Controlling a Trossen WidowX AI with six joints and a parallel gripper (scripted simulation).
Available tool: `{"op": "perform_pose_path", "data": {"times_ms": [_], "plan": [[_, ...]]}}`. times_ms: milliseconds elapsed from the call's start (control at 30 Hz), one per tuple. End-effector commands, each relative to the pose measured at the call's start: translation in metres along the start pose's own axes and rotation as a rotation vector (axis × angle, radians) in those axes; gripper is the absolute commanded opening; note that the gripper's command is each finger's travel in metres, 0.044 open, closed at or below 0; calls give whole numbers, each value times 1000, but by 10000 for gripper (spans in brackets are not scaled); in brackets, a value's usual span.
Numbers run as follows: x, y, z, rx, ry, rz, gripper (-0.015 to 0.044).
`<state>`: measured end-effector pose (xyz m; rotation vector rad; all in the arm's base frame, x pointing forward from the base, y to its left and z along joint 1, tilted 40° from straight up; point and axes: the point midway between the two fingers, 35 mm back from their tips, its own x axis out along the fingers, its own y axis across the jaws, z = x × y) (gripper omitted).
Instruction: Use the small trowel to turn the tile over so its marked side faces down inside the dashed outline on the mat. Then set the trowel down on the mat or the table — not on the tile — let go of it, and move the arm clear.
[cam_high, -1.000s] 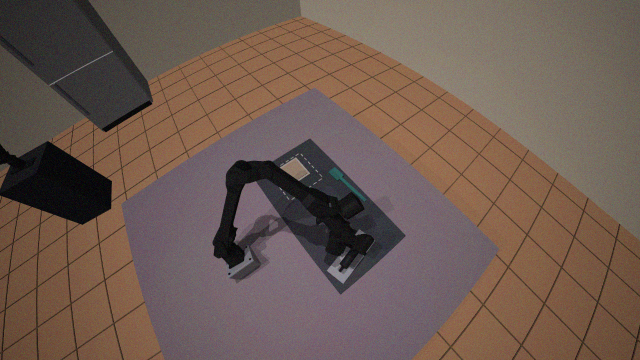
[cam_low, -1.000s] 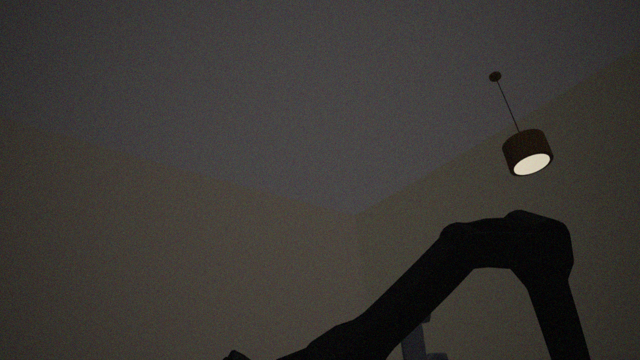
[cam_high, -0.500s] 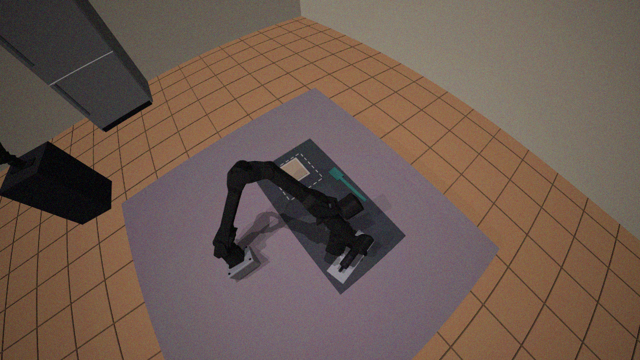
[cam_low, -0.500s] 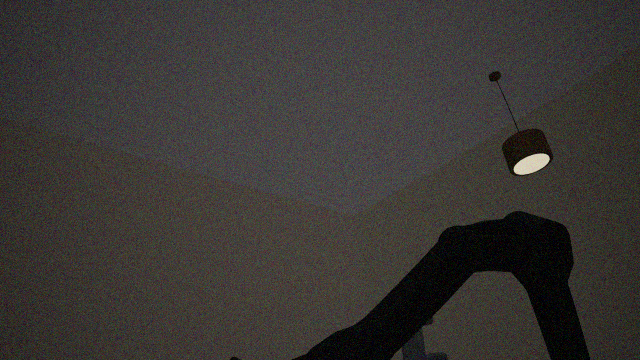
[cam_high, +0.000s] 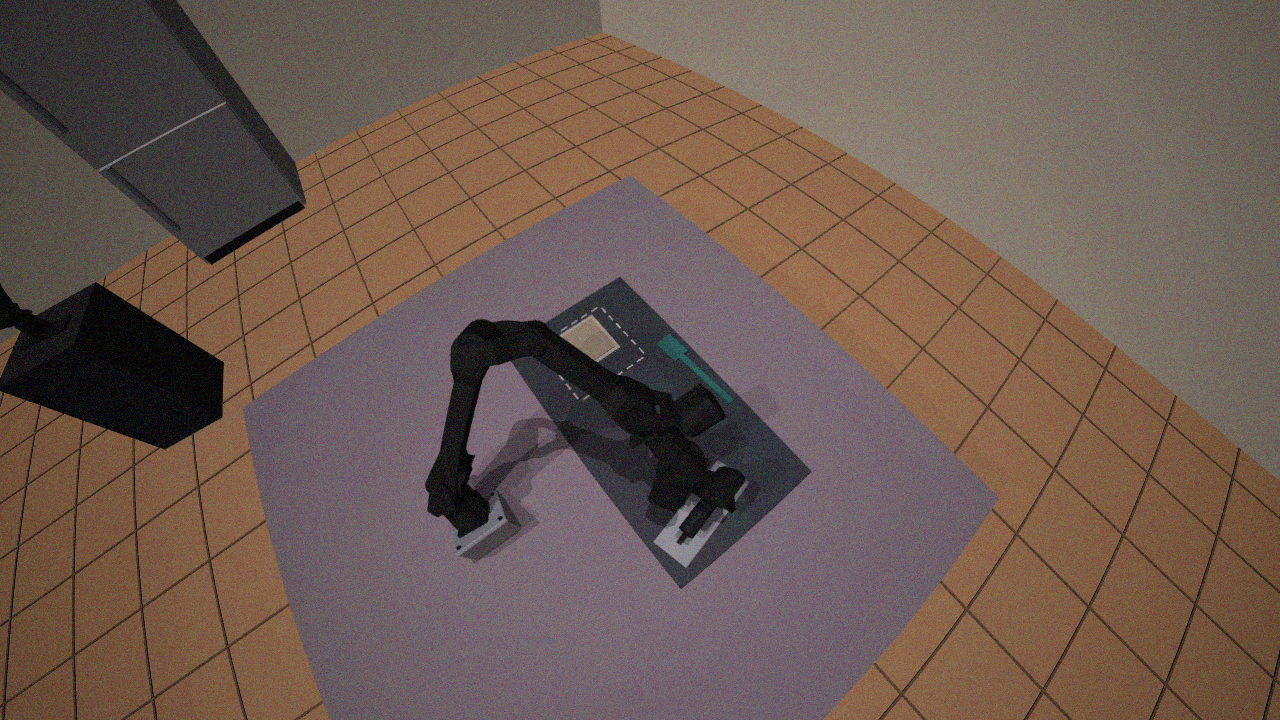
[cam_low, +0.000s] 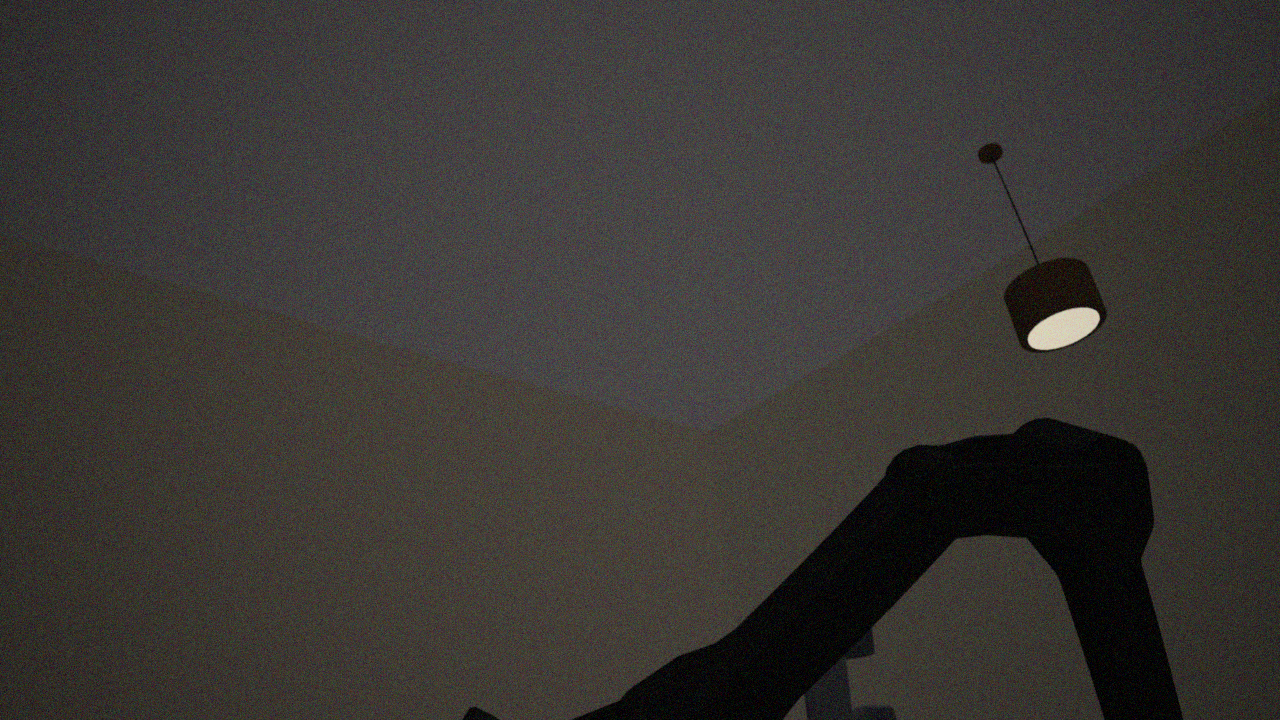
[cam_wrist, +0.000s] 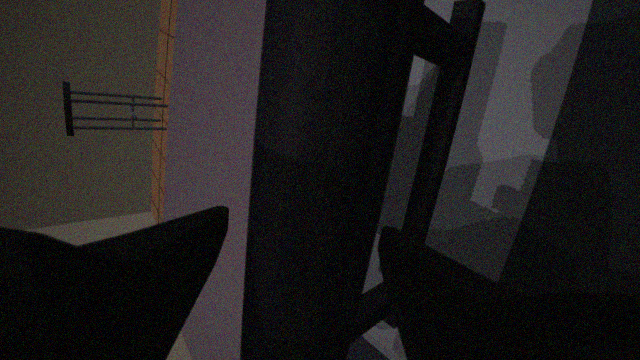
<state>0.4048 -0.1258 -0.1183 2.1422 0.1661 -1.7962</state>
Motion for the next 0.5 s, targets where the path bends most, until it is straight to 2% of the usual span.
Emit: {"op": "perform_pose_path", "data": {"times_ms": [0,233,367,467], "plan": [[-19,2,-2,4,4,5,300],[-50,0,-1,0,3,2,300],[-56,2,0,0,3,2,300],[-90,24,15,-2,4,3,300]]}}
